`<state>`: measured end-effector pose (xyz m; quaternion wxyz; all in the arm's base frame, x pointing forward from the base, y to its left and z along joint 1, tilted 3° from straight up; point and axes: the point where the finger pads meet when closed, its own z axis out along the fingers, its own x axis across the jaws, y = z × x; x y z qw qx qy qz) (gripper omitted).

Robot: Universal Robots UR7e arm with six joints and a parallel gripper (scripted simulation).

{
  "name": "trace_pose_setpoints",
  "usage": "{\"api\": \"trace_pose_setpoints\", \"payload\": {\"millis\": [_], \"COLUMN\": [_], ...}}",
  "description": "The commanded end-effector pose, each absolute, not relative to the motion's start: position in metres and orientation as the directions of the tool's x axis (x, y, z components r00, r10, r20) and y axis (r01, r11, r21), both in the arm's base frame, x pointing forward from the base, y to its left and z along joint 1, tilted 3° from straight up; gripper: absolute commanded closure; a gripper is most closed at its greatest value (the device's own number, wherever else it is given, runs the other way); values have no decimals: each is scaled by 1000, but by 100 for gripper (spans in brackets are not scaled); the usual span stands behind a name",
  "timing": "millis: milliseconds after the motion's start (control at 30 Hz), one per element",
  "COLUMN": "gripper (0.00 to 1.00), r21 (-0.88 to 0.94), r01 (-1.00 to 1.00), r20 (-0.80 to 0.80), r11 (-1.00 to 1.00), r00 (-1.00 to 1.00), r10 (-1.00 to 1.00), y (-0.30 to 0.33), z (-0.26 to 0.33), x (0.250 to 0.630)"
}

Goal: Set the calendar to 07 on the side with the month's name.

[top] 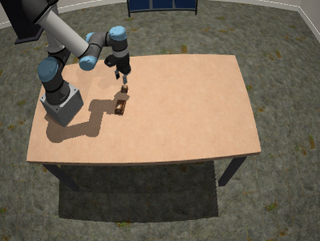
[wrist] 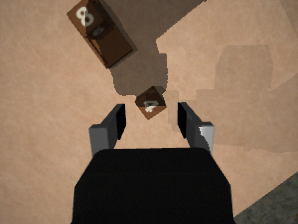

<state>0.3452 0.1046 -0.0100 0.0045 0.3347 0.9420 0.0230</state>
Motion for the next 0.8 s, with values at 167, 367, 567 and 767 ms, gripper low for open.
{"api": "trace_pose_setpoints", "payload": {"millis": [167, 367, 567, 767], "gripper": [0, 0, 0, 0], "r21": [47, 45, 43, 43], "r01": [398, 229, 144, 110], "r20": [-7, -15, -19, -21], "r11": [916, 973, 989, 993], "r00": [-917, -973, -989, -994], "r10": [399, 229, 145, 111], "y": [106, 108, 109, 109], "z": [-11, -12, -12, -13], "x": [347, 349, 350, 350]}}
